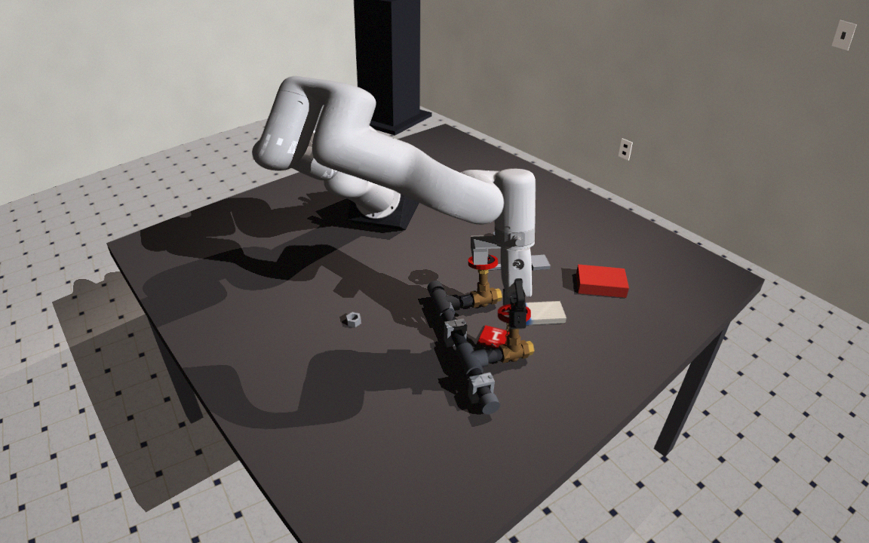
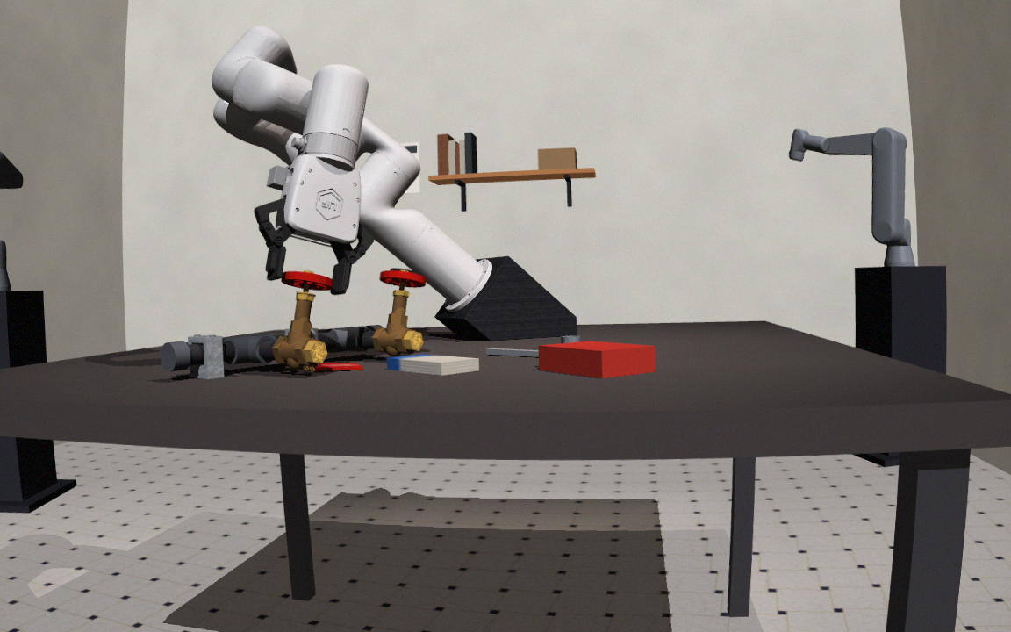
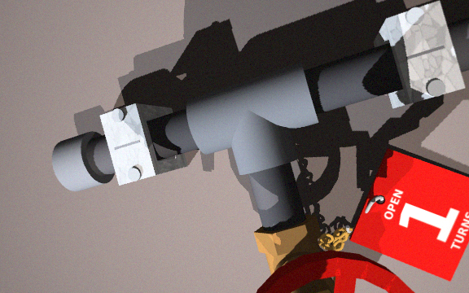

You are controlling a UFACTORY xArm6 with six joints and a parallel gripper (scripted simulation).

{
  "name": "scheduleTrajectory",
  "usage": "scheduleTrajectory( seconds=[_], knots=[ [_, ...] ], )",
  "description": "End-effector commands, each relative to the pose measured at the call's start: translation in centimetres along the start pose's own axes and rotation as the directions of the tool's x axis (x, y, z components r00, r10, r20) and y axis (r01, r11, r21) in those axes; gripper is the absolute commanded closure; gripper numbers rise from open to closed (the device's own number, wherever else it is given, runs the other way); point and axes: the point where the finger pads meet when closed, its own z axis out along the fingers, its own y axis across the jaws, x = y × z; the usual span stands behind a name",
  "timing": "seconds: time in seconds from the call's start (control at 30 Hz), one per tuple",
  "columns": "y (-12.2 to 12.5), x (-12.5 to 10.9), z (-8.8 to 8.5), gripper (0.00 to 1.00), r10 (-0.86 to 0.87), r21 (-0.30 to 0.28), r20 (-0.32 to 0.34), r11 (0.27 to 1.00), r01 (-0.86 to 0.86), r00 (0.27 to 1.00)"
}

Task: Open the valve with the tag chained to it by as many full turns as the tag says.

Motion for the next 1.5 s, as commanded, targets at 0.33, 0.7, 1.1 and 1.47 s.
scheduleTrajectory(
  seconds=[0.33,0.7,1.1,1.47],
  knots=[
    [-0.12,-0.08,0.13,1.0,0.002,0.001,0.003,1.0,-0.002,1.0],
    [-0.12,-0.08,0.13,1.0,0.002,0.001,0.003,1.0,-0.002,1.0],
    [-0.12,-0.08,0.13,1.0,-0.001,0.001,0.003,1.0,0.001,1.0],
    [-0.12,-0.08,0.13,1.0,-0.114,0.002,0.003,0.993,0.114,0.993]
  ],
)
